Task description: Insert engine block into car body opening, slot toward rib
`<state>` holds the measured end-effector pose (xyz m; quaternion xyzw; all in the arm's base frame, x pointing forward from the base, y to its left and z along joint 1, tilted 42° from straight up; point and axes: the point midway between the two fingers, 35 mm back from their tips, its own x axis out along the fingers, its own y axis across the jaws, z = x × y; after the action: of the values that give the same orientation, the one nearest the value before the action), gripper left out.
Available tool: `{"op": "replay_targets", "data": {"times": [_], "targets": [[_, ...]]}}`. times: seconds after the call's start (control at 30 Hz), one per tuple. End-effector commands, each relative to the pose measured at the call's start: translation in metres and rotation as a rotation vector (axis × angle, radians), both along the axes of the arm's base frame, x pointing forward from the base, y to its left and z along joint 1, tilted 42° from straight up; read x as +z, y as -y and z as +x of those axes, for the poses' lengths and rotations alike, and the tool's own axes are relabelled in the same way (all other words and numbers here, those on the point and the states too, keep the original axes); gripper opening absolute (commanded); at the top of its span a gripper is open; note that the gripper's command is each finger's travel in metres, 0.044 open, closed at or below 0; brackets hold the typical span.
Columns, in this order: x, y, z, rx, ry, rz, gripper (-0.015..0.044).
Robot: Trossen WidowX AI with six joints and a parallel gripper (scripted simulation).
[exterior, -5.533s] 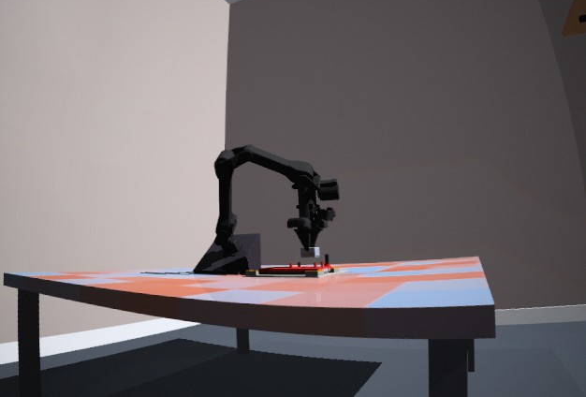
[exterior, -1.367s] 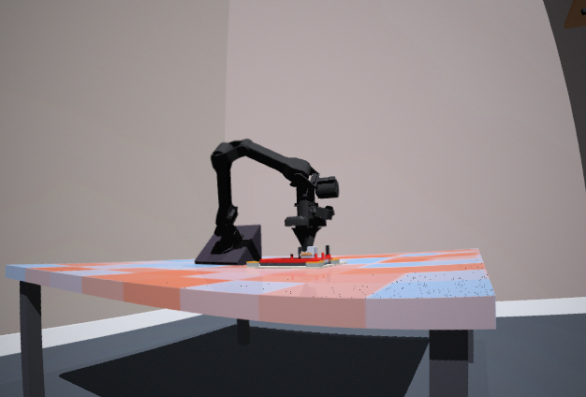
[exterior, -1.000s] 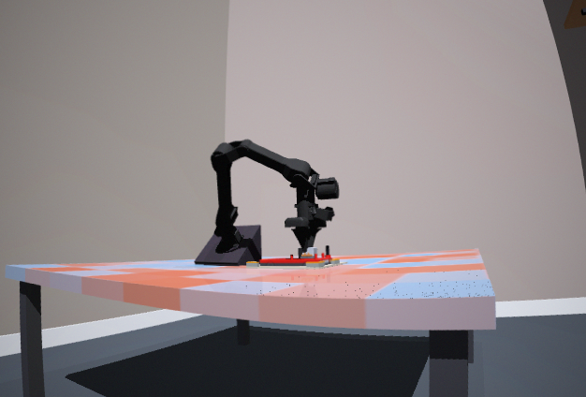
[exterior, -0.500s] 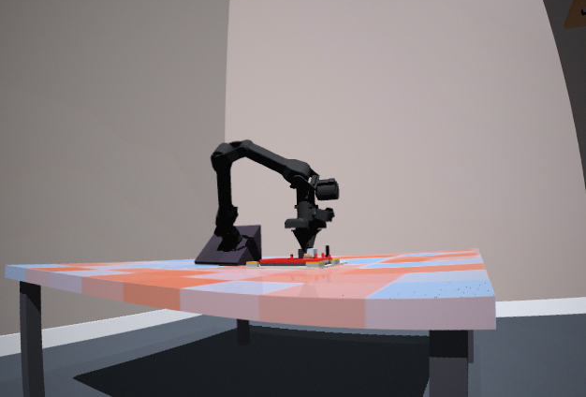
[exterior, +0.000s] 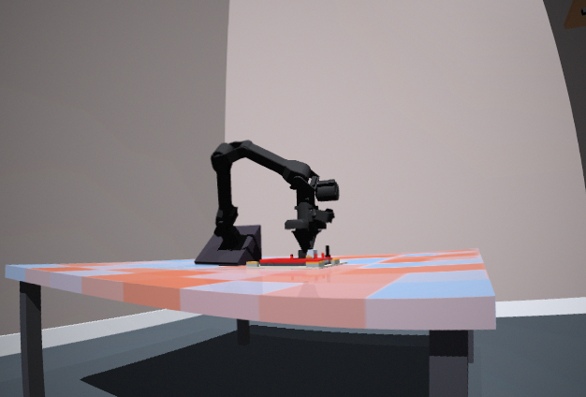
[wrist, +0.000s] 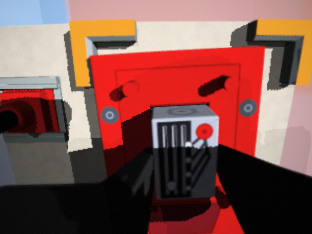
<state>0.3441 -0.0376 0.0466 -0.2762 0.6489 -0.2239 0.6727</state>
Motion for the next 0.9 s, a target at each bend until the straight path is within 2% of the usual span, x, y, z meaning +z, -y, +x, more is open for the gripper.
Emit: {"op": "replay_targets", "data": {"times": [0.0,0.27,0.63,0.87], "targets": [[-0.0011,0.0012,-0.0004,0.003,-0.004,-0.005,0.0158],[-0.0023,0.0023,-0.0003,0.003,-0.004,-0.005,0.0158],[-0.0014,0.0012,0.0001,0.000,0.000,0.000,0.0440],[-0.0014,0.0012,0.0001,0.000,0.000,0.000,0.0440]]}}
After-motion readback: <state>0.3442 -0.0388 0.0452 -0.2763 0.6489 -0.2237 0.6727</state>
